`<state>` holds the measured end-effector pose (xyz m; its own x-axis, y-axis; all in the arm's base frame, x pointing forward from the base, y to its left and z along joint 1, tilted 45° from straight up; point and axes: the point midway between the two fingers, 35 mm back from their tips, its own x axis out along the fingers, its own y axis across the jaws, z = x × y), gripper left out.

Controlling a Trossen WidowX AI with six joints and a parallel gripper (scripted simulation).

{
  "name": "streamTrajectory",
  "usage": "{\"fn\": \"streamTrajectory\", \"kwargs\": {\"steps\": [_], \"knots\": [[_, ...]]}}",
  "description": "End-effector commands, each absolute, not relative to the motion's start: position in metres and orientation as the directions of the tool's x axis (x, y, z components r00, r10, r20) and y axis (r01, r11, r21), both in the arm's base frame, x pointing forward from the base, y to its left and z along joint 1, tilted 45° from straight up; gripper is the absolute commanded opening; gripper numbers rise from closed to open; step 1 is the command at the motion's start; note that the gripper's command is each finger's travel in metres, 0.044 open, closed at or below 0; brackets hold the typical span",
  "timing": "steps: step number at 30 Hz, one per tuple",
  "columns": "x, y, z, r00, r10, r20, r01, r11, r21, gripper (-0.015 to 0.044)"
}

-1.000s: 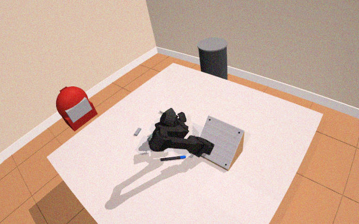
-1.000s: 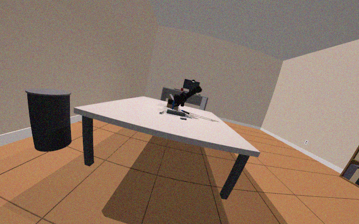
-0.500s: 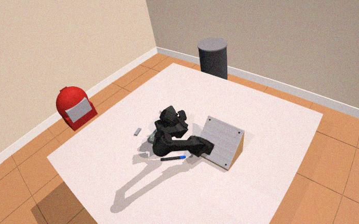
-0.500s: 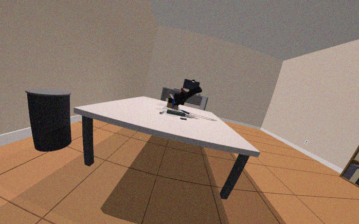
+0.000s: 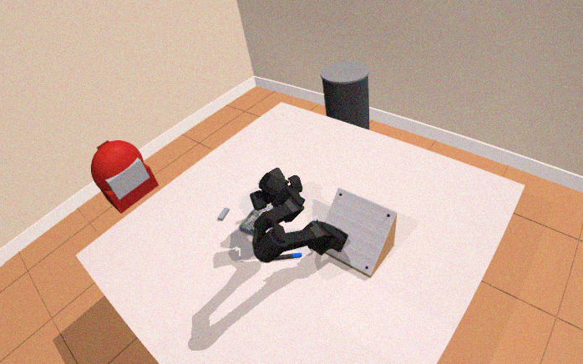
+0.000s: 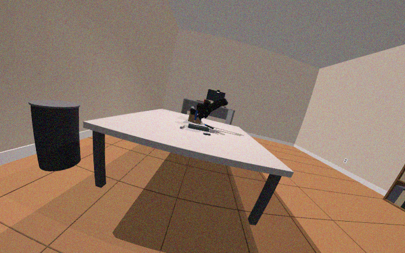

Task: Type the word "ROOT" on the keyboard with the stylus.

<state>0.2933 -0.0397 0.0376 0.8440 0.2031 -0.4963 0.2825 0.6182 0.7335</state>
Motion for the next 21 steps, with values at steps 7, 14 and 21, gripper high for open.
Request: {"fn": "streamTrajectory", "kwargs": {"steps": [7,14,21], "knots": [[0.296,-0.04,0.038,0.844,0.202,-0.497,0.283,0.62,0.732,0.0013],[0.32,-0.039,0.042,0.838,0.186,-0.513,0.293,0.64,0.71,0.0],[0.335,-0.037,0.045,0.835,0.176,-0.522,0.298,0.653,0.697,0.0]]}}
